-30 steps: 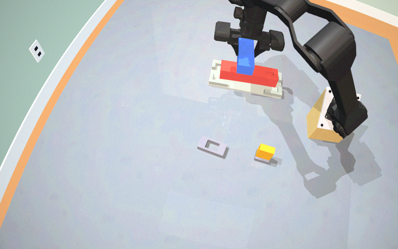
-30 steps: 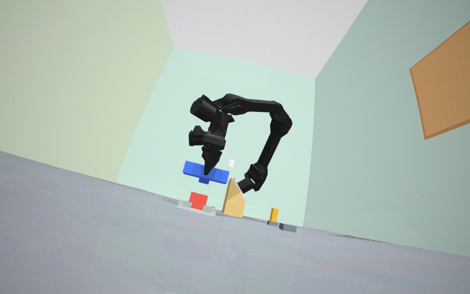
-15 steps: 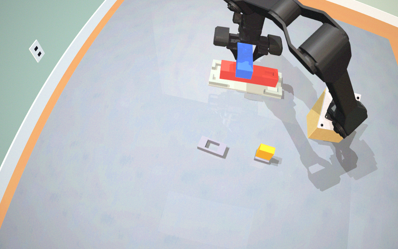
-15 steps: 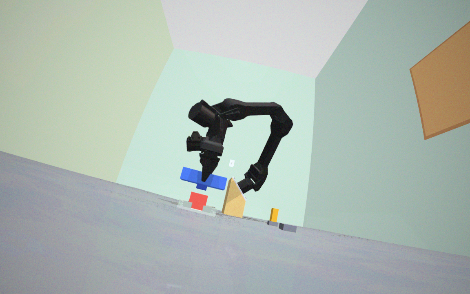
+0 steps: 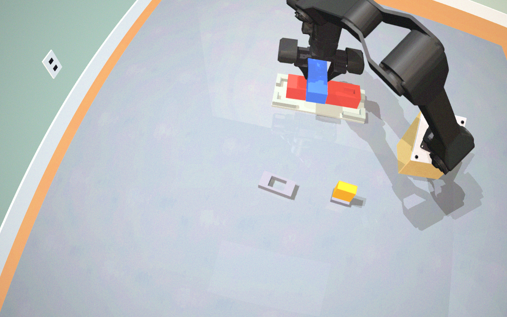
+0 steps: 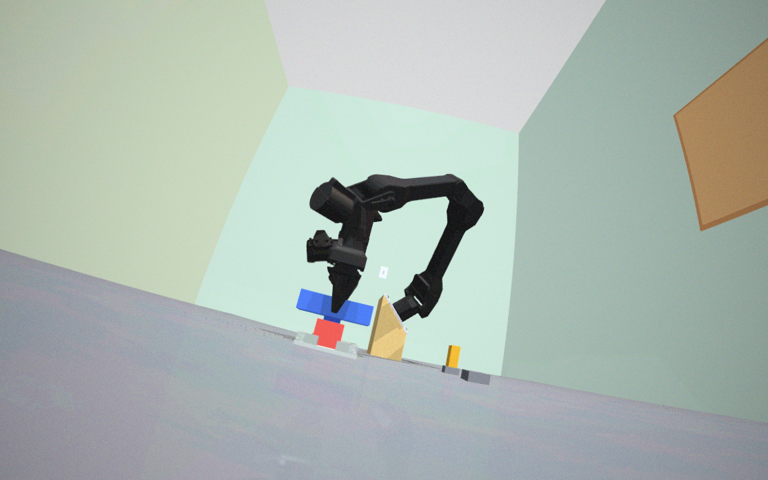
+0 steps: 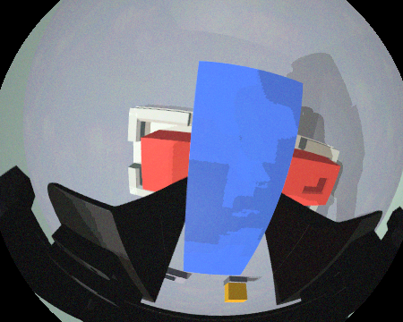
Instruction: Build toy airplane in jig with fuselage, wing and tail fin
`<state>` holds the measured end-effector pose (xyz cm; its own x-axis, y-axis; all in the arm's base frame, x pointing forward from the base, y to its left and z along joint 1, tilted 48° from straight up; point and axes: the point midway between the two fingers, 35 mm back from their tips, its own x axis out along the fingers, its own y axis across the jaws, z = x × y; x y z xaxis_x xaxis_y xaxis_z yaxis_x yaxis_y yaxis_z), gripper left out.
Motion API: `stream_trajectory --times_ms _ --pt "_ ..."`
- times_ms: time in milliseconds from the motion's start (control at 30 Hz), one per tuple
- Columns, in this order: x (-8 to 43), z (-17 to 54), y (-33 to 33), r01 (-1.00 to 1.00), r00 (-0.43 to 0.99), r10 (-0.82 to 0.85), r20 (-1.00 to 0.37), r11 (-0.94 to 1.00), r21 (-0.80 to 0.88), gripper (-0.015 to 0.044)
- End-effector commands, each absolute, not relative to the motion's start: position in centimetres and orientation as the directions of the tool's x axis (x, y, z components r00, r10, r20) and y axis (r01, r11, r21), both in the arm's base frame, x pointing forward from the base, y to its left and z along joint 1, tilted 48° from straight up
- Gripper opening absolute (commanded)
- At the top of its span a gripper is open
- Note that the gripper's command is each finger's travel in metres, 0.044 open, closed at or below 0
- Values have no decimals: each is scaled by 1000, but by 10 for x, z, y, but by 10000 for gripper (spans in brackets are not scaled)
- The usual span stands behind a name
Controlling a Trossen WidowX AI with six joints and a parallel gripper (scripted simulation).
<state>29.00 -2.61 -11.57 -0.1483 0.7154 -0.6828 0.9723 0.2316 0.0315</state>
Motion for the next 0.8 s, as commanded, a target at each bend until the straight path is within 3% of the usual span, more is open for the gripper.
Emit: stream_trajectory --times_ms 0,67,233,700,767 --pt "290 -115 -26 972 -148 715 -683 232 32 196" --pt "290 -115 -26 972 -148 715 -683 232 32 183" --pt "290 -115 -26 972 -148 715 -683 232 32 51" --pt "290 -115 -26 972 -148 715 -683 232 32 419" --pt "290 -115 -26 972 -148 715 -683 232 32 440"
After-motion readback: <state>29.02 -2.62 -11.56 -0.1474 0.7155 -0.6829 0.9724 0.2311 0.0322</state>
